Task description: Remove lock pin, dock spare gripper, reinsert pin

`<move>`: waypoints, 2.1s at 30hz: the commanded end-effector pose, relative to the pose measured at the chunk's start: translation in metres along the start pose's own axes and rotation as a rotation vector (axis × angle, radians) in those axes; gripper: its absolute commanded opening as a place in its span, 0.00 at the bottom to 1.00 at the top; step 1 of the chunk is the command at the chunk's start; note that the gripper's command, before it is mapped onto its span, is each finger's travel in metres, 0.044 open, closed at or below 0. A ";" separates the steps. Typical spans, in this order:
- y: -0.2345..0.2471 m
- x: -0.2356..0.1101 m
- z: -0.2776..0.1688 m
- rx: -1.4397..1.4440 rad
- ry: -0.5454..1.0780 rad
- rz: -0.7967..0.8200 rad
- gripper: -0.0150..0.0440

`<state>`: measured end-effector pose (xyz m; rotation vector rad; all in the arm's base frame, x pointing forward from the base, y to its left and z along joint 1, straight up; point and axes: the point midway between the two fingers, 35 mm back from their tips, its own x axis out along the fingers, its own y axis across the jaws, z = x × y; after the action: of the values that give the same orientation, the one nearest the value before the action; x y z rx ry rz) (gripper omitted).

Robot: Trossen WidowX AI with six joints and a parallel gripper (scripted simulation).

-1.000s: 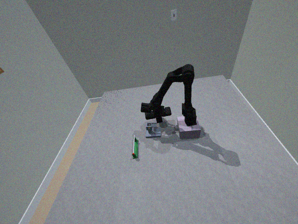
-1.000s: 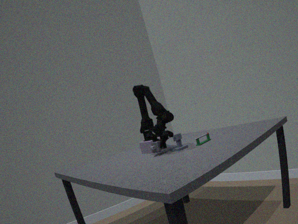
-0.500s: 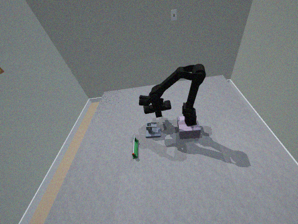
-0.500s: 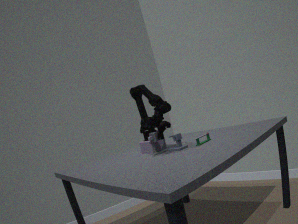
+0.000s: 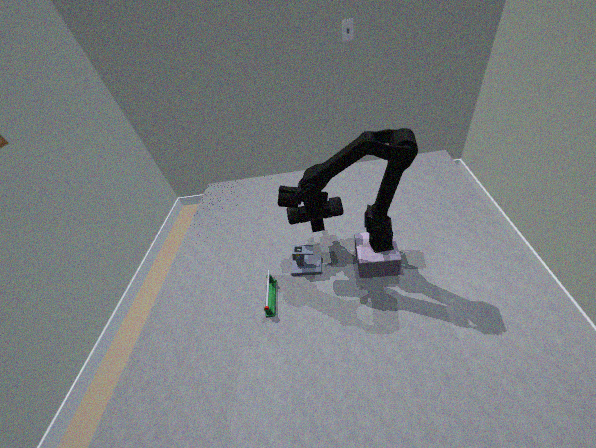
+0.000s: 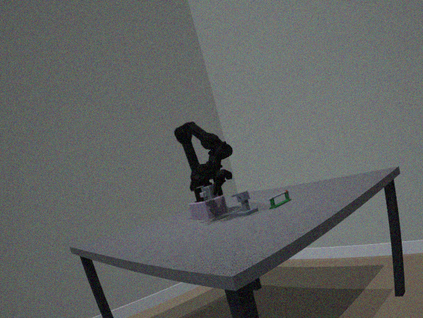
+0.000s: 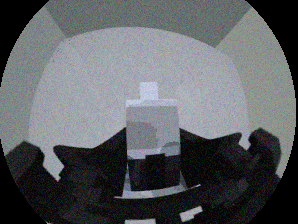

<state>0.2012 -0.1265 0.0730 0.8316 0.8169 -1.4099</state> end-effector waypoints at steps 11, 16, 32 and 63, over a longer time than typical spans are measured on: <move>0.011 -0.007 -0.011 0.333 0.077 0.151 0.25; 0.016 -0.011 -0.016 0.473 0.126 0.212 0.25; 0.030 -0.027 -0.029 0.897 0.336 0.375 0.25; 0.049 -0.073 -0.049 1.562 0.949 0.505 0.25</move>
<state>0.2478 -0.0515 0.1046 2.7036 -0.0855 -0.9877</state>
